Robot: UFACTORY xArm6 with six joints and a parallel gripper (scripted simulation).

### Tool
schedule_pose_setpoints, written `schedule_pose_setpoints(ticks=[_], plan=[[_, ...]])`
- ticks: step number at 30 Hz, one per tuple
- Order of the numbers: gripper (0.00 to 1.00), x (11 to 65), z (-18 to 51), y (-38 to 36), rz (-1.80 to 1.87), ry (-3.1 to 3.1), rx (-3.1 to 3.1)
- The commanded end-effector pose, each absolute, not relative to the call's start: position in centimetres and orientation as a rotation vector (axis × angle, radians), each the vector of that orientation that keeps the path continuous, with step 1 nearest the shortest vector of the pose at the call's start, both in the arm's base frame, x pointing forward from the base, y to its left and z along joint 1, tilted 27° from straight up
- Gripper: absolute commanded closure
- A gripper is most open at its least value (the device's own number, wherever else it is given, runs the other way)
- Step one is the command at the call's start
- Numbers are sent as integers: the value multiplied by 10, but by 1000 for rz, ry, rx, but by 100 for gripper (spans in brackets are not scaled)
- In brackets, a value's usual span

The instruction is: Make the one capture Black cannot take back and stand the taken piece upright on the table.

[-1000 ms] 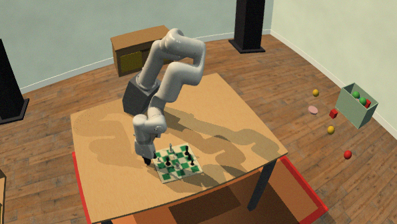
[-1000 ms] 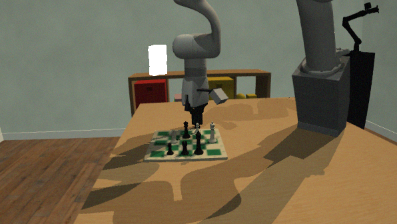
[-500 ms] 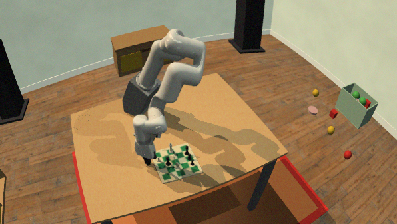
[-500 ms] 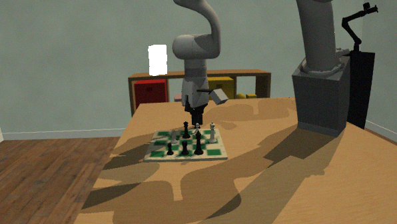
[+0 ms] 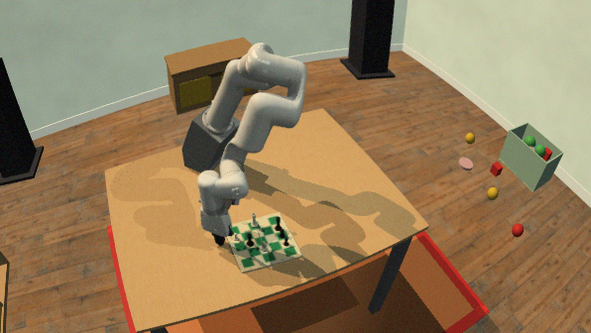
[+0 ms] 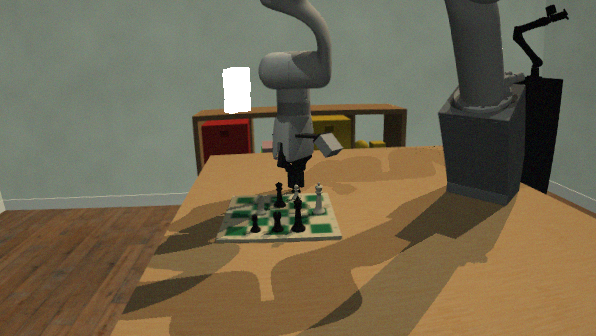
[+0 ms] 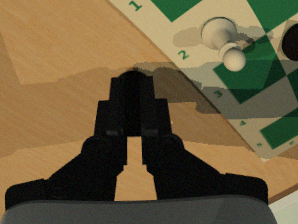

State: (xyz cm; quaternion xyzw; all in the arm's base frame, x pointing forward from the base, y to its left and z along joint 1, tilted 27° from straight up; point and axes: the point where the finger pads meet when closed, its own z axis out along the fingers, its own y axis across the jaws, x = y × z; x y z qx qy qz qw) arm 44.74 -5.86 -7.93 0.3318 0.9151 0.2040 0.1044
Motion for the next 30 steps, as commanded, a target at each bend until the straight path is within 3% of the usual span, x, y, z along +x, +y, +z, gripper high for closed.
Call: schedule_pose_setpoints(ticks=[1, 10, 11, 15, 16, 18, 19, 24, 25, 30], plan=[[100, 448, -78, -59, 601, 2696, 978], [100, 448, -78, -59, 601, 2696, 978], [93, 448, -78, -59, 601, 2696, 978], [93, 448, -78, -59, 601, 2696, 978], [85, 448, -78, -59, 601, 2696, 978], [85, 448, -78, -59, 601, 2696, 978], [78, 448, -78, -59, 601, 2696, 978], [70, 448, -78, -59, 601, 2696, 978], [63, 448, -78, -59, 601, 2696, 978], [63, 448, -78, -59, 601, 2696, 978]])
